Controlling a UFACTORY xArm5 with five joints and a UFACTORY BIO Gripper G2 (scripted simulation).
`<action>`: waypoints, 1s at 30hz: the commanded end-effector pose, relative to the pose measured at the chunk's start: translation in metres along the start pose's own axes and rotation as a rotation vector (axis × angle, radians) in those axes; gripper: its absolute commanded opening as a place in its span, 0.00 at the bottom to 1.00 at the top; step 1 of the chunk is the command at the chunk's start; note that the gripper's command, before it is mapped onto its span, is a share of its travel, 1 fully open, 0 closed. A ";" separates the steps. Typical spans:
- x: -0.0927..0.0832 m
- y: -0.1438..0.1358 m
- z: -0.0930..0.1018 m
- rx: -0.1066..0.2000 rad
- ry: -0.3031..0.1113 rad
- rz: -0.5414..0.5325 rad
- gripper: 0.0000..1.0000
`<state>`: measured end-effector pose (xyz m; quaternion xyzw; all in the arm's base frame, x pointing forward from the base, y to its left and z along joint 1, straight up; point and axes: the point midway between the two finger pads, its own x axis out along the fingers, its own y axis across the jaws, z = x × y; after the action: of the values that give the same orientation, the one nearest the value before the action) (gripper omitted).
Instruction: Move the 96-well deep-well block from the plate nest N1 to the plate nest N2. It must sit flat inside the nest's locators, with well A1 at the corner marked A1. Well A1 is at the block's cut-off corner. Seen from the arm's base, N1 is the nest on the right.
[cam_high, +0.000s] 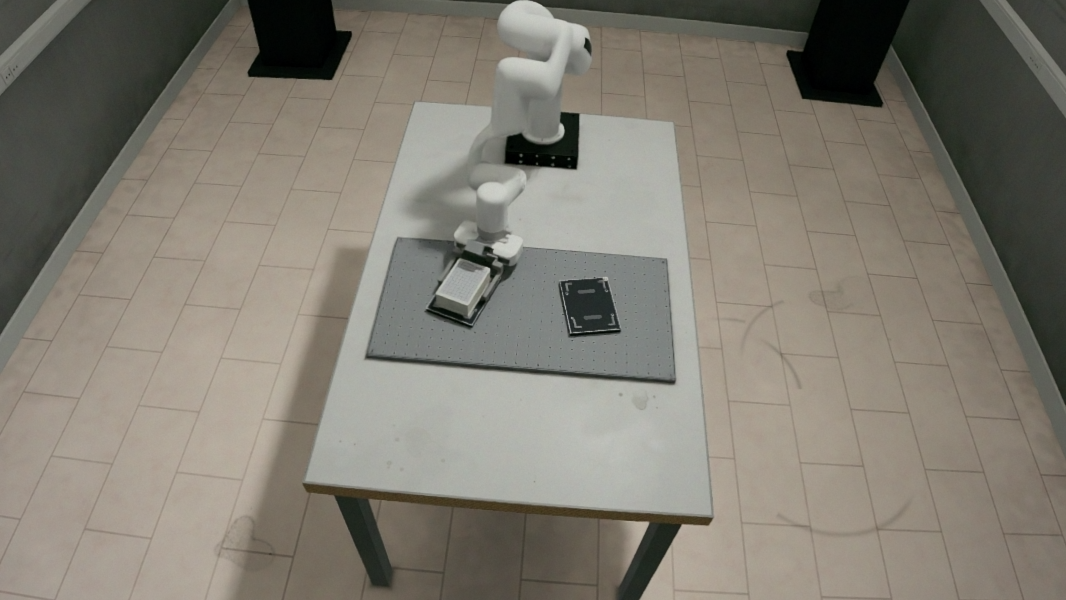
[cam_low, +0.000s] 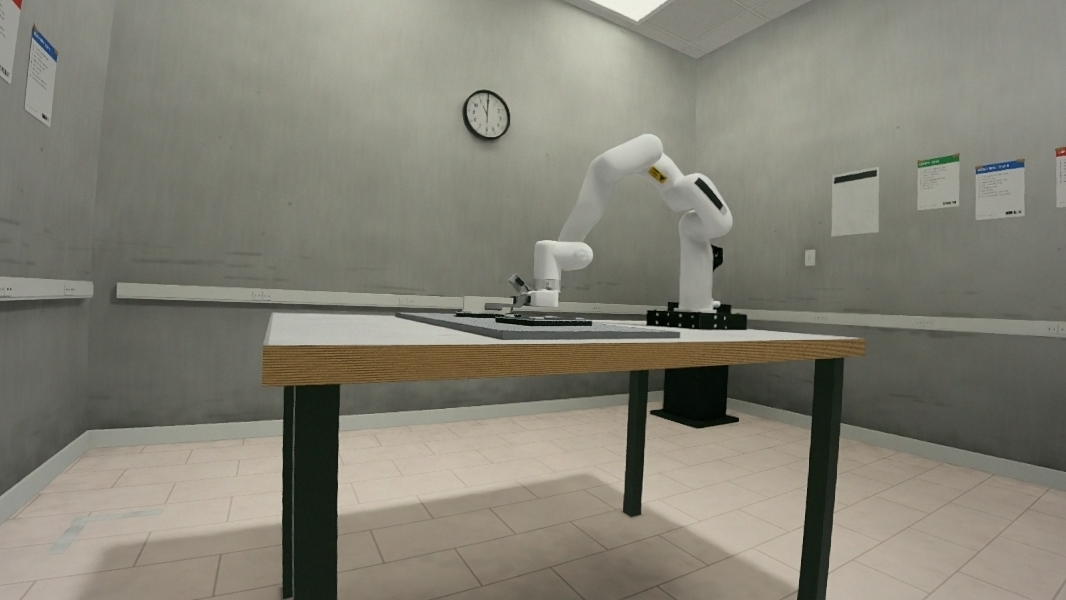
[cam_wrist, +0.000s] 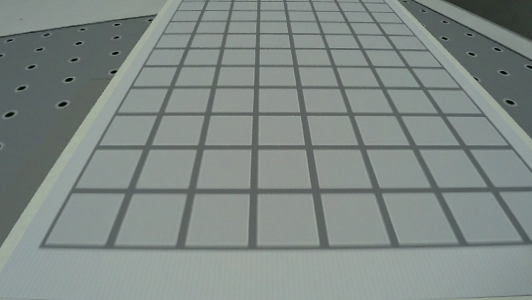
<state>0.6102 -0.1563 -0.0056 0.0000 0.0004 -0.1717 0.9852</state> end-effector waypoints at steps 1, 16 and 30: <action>0.001 0.000 0.002 -0.003 -0.004 0.000 0.37; 0.001 0.000 0.002 -0.003 -0.004 0.000 0.00; 0.001 0.000 0.002 -0.003 -0.004 0.000 0.00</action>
<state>0.6102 -0.1563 -0.0057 0.0000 0.0004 -0.1717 0.9852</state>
